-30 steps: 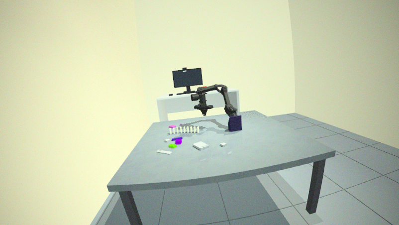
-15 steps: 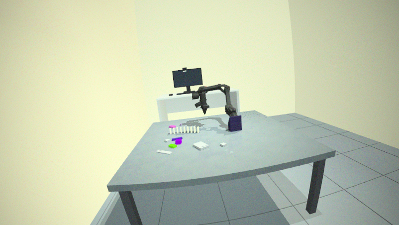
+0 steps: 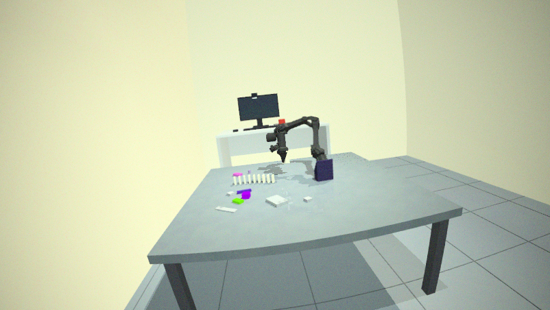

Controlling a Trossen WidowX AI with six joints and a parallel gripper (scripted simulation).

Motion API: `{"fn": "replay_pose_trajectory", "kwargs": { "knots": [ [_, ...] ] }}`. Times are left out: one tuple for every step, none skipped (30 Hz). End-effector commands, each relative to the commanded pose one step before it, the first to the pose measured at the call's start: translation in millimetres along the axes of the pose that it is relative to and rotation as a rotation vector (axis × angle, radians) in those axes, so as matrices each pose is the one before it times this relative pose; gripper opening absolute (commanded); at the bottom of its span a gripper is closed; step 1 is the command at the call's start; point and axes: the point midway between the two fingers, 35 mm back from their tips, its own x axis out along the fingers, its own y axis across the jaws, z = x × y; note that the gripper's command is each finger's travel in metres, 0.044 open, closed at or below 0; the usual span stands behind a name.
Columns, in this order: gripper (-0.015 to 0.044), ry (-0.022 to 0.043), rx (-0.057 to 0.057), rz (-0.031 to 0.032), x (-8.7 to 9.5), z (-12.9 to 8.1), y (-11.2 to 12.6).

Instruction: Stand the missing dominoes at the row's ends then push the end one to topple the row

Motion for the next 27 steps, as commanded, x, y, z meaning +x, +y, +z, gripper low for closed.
{"fn": "replay_pose_trajectory", "kwargs": {
  "knots": [
    [0.0025, -0.04455, 0.0264, 0.08062, 10.88, 0.61, 4.73],
    [0.0025, -0.01284, 0.0065, 0.01786, 2.29, 0.40, 0.68],
    [0.0025, -0.01346, 0.0063, 0.01735, 2.21, 0.43, 0.58],
    [0.0025, -0.01406, 0.0061, 0.01684, 2.13, 0.46, 0.47],
    [0.0025, -0.01465, 0.0058, 0.01632, 2.05, 0.48, 0.37],
    [0.0025, -0.01521, 0.0055, 0.01579, 1.96, 0.51, 0.27],
    [0.0025, -0.01576, 0.0052, 0.01525, 1.88, 0.53, 0.18],
    [0.0025, -0.01629, 0.0049, 0.01470, 1.79, 0.55, 0.08],
    [0.0025, -0.01680, 0.0046, 0.01415, 1.71, 0.57, -0.01],
    [0.0025, -0.01730, 0.0043, 0.01360, 1.62, 0.59, -0.09],
    [0.0025, -0.01777, 0.0039, 0.01303, 1.53, 0.60, -0.18],
    [0.0025, -0.01822, 0.0036, 0.01247, 1.44, 0.61, -0.26],
    [0.0025, -0.01866, 0.0032, 0.01190, 1.35, 0.62, -0.34],
    [0.0025, -0.01921, 0.0033, 0.01150, 1.30, 0.71, -0.39],
    [0.0025, -0.01960, 0.0029, 0.01094, 1.21, 0.71, -0.47],
    [0.0025, -0.01997, 0.0025, 0.01037, 1.11, 0.72, -0.54],
    [0.0025, -0.02032, 0.0021, 0.00980, 1.02, 0.72, -0.61],
    [0.0025, -0.02064, 0.0016, 0.00924, 0.92, 0.72, -0.67],
    [0.0025, -0.02095, 0.0012, 0.00867, 0.83, 0.72, -0.74],
    [0.0025, -0.02123, 0.0007, 0.00811, 0.73, 0.72, -0.79],
    [0.0025, -0.02149, 0.0003, 0.00755, 0.63, 0.72, -0.85],
    [0.0025, -0.02173, -0.0002, 0.00700, 0.53, 0.71, -0.90],
    [0.0025, -0.02195, -0.0007, 0.00645, 0.44, 0.71, -0.94],
    [0.0025, -0.02162, -0.0004, 0.00561, 0.32, 0.62, -1.04],
    [0.0025, -0.02179, -0.0009, 0.00510, 0.23, 0.62, -1.08],
    [0.0025, -0.02193, -0.0014, 0.00459, 0.13, 0.61, -1.11],
    [0.0025, -0.02206, -0.0019, 0.00409, 0.04, 0.60, -1.14]
  ]
}}
